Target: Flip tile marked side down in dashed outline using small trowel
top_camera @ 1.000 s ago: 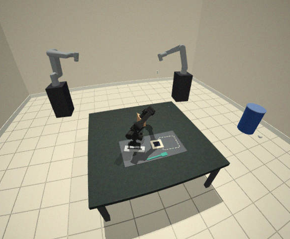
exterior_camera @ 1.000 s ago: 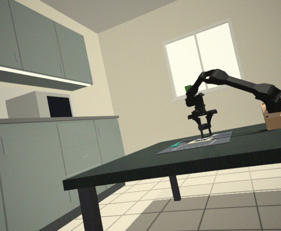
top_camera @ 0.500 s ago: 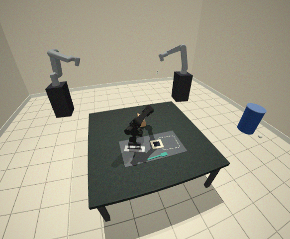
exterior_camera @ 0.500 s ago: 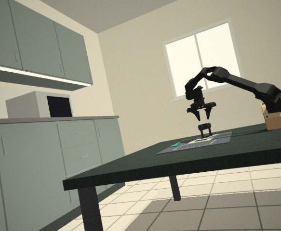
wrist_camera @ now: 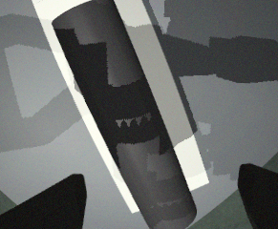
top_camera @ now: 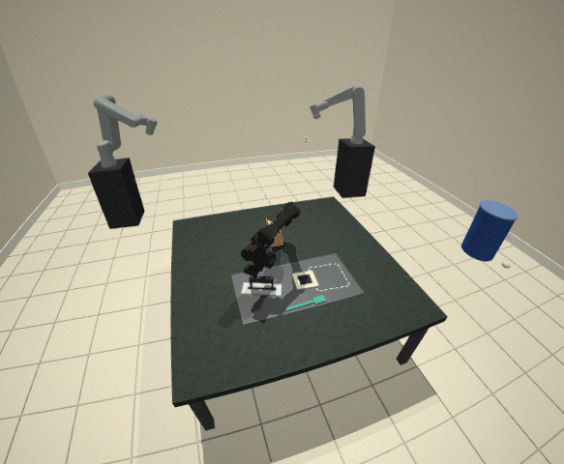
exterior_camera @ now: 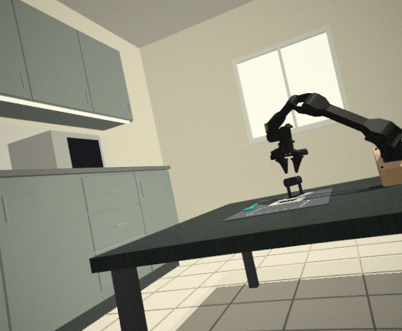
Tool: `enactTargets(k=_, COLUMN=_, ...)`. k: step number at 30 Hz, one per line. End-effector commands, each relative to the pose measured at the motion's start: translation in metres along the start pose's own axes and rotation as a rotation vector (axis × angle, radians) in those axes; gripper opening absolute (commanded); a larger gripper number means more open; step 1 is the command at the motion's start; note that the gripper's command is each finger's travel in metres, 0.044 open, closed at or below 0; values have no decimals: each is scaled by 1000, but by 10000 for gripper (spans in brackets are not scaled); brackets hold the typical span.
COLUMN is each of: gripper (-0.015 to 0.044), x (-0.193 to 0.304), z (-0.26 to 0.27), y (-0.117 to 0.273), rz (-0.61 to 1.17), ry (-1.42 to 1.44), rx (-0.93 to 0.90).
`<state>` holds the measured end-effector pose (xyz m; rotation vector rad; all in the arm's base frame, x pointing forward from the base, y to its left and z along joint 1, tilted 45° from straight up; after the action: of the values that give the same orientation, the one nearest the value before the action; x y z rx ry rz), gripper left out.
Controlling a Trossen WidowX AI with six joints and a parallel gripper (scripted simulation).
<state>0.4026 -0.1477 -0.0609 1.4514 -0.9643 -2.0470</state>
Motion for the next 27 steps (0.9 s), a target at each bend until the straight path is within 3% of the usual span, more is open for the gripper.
enactTargets(k=1, gripper=300, x=0, z=-3, y=2, rz=16, ry=-118, rx=50)
enactTargets(k=27, gripper=300, x=10, z=-6, y=-12, rz=-83, ry=-902, rx=304)
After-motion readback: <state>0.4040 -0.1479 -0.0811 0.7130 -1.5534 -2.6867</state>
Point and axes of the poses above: the point midway between the two fingers, 35 mm back from their tips, its own y axis back along the fingers, its own z axis across the jaws, x = y × z, the point moved 3 cm from there along y, back along the fingers, and after that the axes turned 12 degrees about y, right-handed, at the moved point
